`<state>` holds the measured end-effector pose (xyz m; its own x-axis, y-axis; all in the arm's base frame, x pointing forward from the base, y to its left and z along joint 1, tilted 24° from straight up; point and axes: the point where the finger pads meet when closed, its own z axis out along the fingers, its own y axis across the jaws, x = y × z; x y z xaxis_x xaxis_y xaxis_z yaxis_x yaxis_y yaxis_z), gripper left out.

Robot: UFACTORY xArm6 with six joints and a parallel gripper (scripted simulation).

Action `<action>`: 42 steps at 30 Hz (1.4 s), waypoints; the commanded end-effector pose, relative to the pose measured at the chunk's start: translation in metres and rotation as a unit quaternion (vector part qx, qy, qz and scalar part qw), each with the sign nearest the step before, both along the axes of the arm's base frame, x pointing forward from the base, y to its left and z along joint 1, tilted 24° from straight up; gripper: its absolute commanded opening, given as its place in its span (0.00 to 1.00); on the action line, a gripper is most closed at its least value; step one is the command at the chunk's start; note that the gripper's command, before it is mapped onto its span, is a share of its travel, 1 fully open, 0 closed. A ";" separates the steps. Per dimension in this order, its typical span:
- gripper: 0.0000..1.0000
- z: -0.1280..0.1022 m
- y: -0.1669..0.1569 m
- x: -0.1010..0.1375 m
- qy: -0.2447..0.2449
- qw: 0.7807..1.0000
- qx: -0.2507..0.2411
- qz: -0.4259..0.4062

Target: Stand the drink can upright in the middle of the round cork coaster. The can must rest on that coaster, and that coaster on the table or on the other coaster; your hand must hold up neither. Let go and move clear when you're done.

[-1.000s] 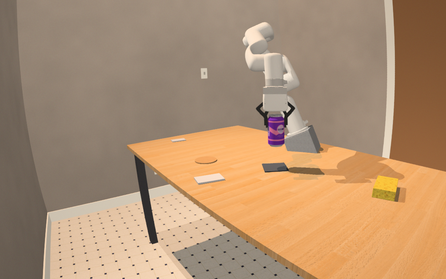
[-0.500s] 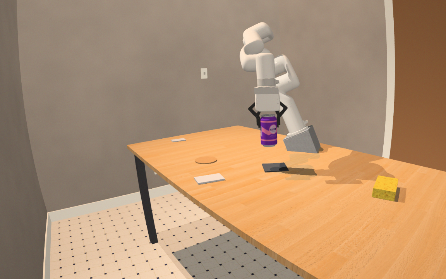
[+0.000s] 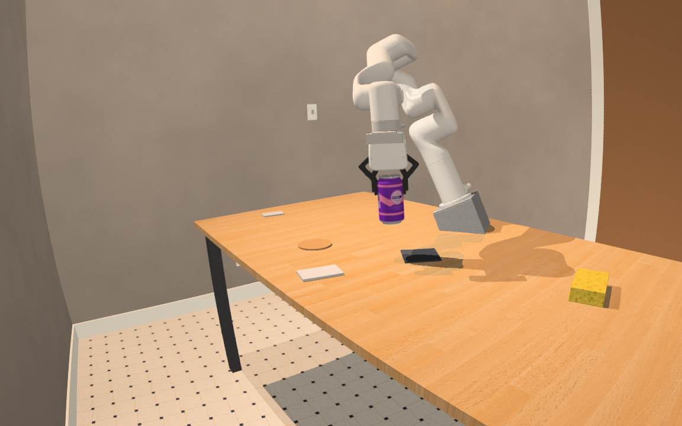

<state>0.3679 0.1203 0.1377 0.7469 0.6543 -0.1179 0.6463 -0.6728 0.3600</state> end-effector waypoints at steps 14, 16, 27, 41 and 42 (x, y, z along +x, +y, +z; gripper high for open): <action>0.00 0.034 -0.061 0.042 -0.003 1.000 0.005 0.000; 0.00 0.039 -0.071 0.047 -0.003 1.000 0.005 0.000; 0.00 0.066 -0.127 0.067 -0.007 1.000 0.002 0.001; 0.00 0.091 -0.180 0.077 -0.010 1.000 -0.005 0.001; 0.00 0.092 -0.184 0.077 -0.010 1.000 -0.005 0.001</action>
<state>0.4429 -0.0552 0.2243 0.7484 0.6535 -0.1128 0.6411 -0.6694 0.3753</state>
